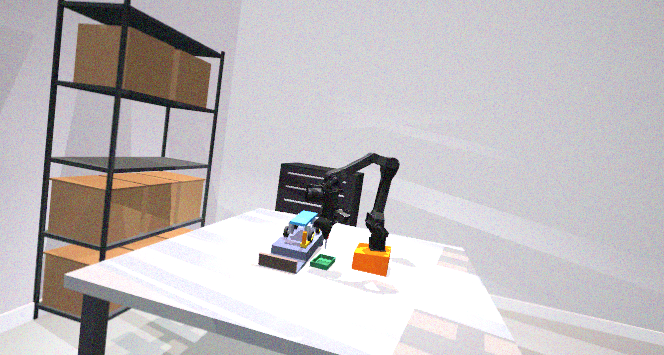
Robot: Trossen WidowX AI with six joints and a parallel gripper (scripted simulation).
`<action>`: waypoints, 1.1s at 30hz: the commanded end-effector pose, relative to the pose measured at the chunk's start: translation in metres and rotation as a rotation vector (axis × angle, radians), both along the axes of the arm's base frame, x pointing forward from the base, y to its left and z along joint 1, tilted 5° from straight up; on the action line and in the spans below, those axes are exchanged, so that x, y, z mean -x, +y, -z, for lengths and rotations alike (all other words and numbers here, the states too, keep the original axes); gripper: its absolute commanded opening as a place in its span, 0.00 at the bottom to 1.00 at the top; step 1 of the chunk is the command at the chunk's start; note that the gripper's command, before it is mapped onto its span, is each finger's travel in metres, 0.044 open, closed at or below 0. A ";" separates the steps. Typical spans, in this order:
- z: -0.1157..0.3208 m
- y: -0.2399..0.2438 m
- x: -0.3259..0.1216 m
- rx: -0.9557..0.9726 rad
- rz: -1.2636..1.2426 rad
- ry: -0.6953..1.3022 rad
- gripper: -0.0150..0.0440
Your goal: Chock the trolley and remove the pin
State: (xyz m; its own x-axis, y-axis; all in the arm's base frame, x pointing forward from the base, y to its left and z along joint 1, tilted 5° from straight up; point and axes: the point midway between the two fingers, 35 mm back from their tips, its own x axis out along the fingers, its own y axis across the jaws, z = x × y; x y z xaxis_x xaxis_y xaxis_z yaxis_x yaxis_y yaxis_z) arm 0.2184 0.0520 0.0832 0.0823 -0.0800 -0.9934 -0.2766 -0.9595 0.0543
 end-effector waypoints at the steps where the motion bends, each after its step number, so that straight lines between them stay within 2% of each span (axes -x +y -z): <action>1: 0.013 -0.004 0.001 0.058 0.007 0.020 0.25; 20: 0.055 -0.024 0.004 0.066 0.008 0.022 0.25; 27: 0.054 -0.020 0.002 0.066 0.008 0.022 0.57; 33: 0.055 -0.016 0.001 0.065 0.008 0.022 0.58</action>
